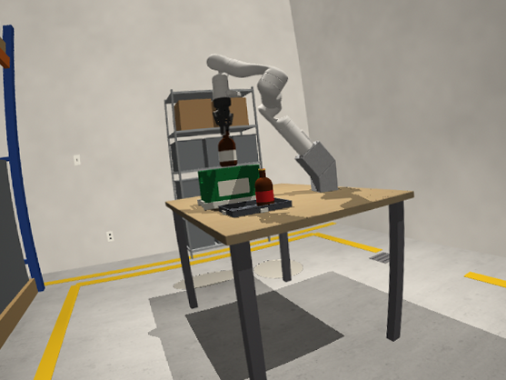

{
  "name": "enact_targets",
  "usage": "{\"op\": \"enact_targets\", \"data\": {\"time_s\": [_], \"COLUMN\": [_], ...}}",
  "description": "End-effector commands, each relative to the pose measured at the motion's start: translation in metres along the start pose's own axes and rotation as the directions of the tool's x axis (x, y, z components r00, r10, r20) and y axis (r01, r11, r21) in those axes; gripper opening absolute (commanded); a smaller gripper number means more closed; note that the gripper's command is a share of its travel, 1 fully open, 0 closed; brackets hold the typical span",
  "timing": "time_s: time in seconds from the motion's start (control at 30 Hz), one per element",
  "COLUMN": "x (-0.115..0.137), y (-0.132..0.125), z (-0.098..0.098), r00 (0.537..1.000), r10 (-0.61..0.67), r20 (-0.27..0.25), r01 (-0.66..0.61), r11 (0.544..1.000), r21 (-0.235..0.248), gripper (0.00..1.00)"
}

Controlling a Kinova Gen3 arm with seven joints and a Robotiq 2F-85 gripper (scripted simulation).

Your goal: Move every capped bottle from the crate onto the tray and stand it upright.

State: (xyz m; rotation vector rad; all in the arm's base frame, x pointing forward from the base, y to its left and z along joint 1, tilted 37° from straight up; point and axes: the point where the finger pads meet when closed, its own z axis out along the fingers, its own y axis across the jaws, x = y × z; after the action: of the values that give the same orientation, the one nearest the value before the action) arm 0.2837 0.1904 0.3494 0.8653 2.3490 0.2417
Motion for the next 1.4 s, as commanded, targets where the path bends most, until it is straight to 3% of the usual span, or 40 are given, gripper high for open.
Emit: {"op": "enact_targets", "data": {"time_s": [0.0,1.37], "x": [0.003,0.052], "y": [0.002,0.039], "z": [0.0,0.0], "r00": [1.0,1.0], "r10": [-0.001,-0.006], "r20": [0.0,-0.003], "r01": [0.001,0.006], "r11": [1.0,1.0], "r21": [-0.001,-0.001], "gripper": [0.0,0.0]}}
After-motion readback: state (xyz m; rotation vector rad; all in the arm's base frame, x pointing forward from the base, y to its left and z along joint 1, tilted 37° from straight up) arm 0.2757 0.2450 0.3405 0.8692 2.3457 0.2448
